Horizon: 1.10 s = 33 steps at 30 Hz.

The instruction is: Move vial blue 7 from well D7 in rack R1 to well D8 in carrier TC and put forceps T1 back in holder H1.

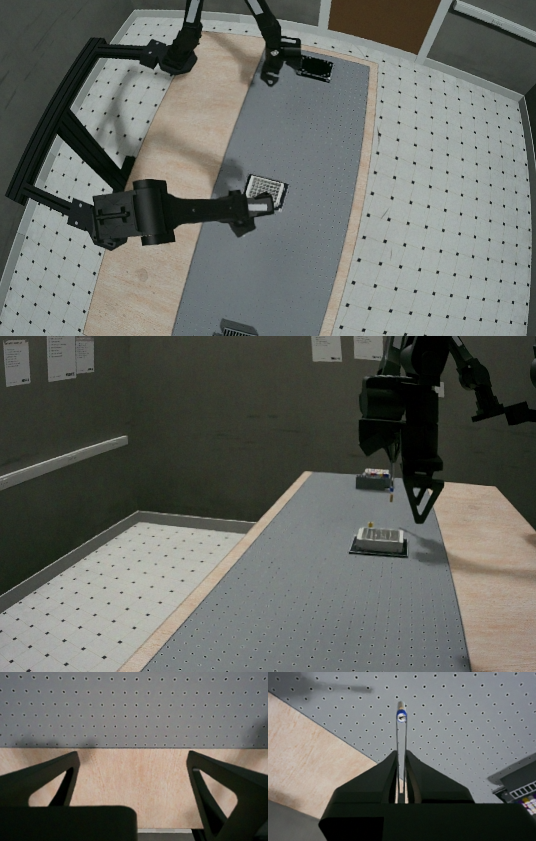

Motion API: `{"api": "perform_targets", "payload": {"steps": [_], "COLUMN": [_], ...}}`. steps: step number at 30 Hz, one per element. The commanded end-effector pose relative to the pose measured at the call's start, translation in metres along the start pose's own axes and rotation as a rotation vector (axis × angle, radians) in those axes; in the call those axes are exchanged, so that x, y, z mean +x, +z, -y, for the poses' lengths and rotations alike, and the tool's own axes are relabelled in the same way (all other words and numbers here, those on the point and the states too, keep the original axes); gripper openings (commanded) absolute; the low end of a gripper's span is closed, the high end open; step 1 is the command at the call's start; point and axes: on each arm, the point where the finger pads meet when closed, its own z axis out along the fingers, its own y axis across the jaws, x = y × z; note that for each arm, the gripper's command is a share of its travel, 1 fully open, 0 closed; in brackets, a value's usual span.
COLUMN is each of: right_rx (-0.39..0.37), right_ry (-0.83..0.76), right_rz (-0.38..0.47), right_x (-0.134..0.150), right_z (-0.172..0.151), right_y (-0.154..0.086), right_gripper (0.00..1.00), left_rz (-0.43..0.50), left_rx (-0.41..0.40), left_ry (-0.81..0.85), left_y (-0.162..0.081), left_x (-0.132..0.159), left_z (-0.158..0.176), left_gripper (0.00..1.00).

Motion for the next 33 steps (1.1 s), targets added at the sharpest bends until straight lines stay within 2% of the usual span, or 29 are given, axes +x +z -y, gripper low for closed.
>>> {"api": "perform_targets", "payload": {"steps": [1, 33], "right_rx": [-0.007, -0.004], "right_ry": [-0.001, -0.002], "right_rz": [-0.018, -0.018], "right_x": [-0.007, -0.038], "right_z": [-0.010, -0.049], "right_y": [0.006, 0.004], "right_gripper": [0.09, 0.09], "left_rz": [0.016, 0.016], "left_rx": [-0.003, -0.003], "left_ry": [0.008, 0.008], "left_y": [-0.002, -0.002], "left_x": [-0.008, -0.008], "left_z": [-0.001, -0.001], "left_gripper": [1.00, 1.00]}}
